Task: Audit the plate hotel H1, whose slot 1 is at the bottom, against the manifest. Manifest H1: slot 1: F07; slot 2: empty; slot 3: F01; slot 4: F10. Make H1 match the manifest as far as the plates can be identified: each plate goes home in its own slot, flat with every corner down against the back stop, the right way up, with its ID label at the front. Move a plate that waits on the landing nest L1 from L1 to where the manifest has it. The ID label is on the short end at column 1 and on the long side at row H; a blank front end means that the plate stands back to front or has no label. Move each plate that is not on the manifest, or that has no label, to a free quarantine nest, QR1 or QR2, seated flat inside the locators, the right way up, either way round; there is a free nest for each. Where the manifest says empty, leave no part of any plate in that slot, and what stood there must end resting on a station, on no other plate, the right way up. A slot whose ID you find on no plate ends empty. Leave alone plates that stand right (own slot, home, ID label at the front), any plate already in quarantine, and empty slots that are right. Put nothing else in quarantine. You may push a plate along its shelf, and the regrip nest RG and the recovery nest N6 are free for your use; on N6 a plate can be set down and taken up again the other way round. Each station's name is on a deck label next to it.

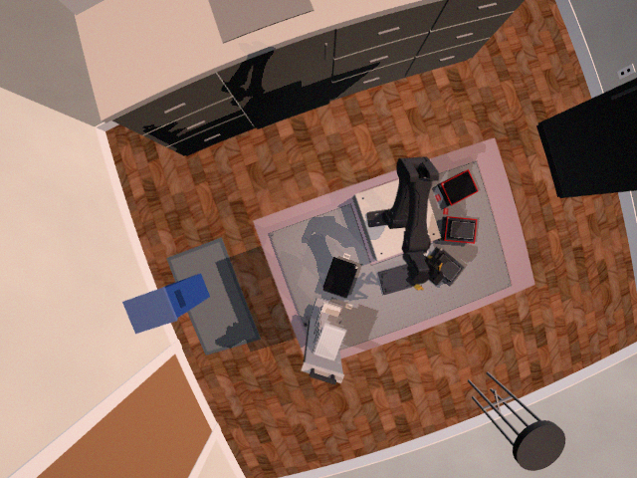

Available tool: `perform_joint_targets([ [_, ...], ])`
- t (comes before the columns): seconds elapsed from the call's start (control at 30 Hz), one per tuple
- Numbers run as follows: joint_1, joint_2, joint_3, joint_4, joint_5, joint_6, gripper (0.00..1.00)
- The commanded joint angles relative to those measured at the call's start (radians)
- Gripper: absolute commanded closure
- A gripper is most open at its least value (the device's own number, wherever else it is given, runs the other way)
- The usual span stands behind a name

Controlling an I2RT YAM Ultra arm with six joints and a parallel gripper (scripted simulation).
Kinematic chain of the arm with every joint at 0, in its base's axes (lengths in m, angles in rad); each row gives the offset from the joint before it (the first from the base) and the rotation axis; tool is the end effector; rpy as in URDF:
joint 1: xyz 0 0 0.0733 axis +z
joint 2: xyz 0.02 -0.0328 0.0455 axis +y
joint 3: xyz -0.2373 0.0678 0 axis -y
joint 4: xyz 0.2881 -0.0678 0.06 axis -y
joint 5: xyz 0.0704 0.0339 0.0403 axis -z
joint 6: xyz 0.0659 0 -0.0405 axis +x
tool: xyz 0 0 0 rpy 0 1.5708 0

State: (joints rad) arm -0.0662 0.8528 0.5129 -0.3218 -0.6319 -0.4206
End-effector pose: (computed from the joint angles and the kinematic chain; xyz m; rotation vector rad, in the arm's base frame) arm 0.2550 0.0232 0.1819 -0.6973 1.9990 0.4171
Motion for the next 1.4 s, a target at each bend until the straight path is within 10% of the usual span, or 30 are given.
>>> perform_joint_targets([
  [0.0, -0.014, -0.012, 0.004, 0.007, 0.009, 0.014, 0.0],
  [1.17, -0.192, -0.032, -0.023, 0.107, 0.275, 0.221, 0.0],
  [1.37, -0.094, -0.062, -0.037, 0.117, 0.445, 0.327, 0.0],
])
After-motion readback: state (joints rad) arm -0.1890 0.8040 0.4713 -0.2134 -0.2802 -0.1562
